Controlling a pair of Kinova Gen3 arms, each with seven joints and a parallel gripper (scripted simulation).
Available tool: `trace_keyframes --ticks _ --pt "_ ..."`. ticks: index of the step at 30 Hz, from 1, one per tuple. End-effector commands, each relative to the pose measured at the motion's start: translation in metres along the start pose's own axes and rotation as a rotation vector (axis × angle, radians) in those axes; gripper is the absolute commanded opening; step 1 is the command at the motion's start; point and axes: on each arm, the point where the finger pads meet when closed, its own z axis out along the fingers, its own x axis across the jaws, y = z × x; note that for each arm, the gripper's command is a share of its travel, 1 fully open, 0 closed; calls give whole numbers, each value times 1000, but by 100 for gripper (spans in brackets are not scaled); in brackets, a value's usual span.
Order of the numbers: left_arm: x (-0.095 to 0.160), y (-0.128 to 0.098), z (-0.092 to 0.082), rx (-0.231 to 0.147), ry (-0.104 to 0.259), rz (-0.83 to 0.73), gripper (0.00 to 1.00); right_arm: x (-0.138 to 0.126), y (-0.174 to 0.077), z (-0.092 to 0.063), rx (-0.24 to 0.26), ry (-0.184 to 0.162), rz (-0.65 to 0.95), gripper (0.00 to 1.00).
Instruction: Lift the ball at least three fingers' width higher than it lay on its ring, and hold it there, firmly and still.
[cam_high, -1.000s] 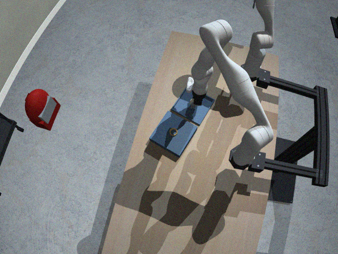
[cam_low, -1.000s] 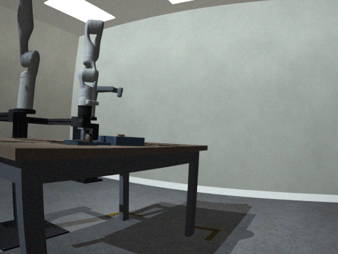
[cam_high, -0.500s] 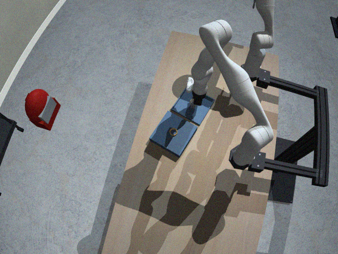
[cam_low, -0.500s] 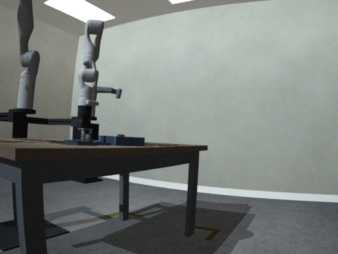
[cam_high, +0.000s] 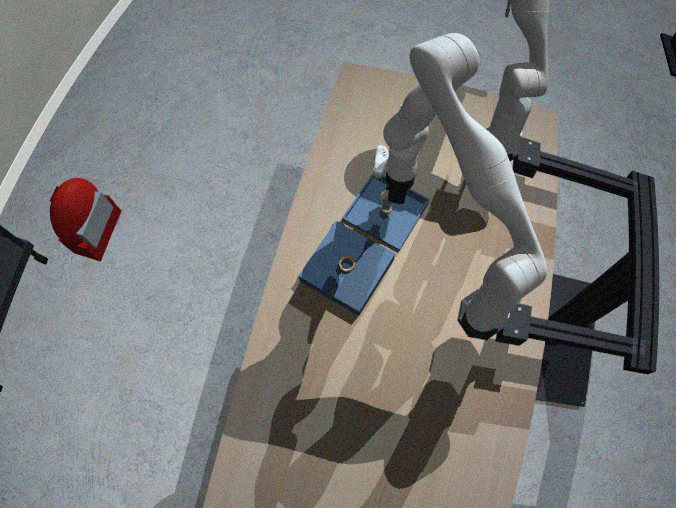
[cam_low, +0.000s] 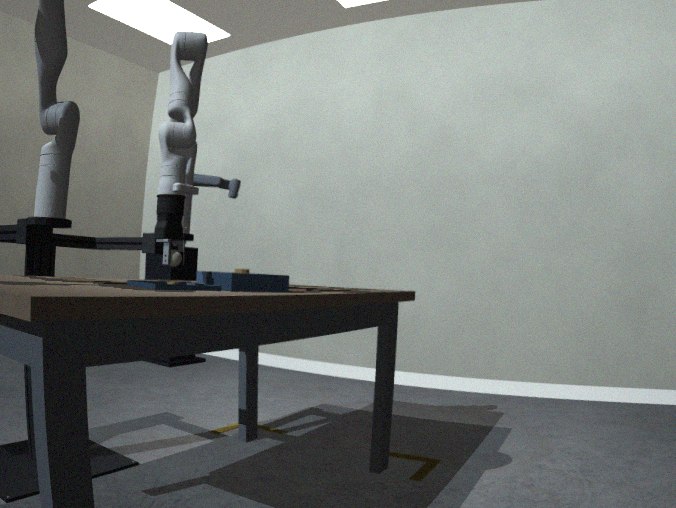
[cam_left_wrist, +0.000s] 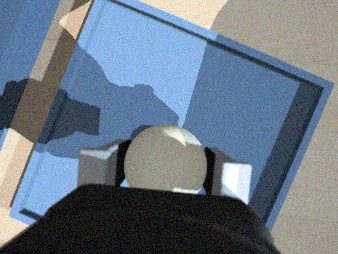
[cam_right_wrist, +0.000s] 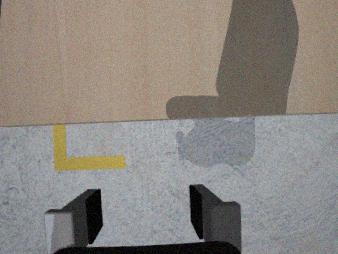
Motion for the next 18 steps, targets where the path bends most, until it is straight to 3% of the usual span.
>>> trace_keyframes --ticks 1,6,18 --pt "0 0 -26 1 0 0 0 0 0 -1 -2 0 0 100" --pt "0 0 -35 1 0 0 0 0 0 -1 -2 0 0 100" --pt "0 0 -35 1 0 0 0 0 0 -1 -2 0 0 100"
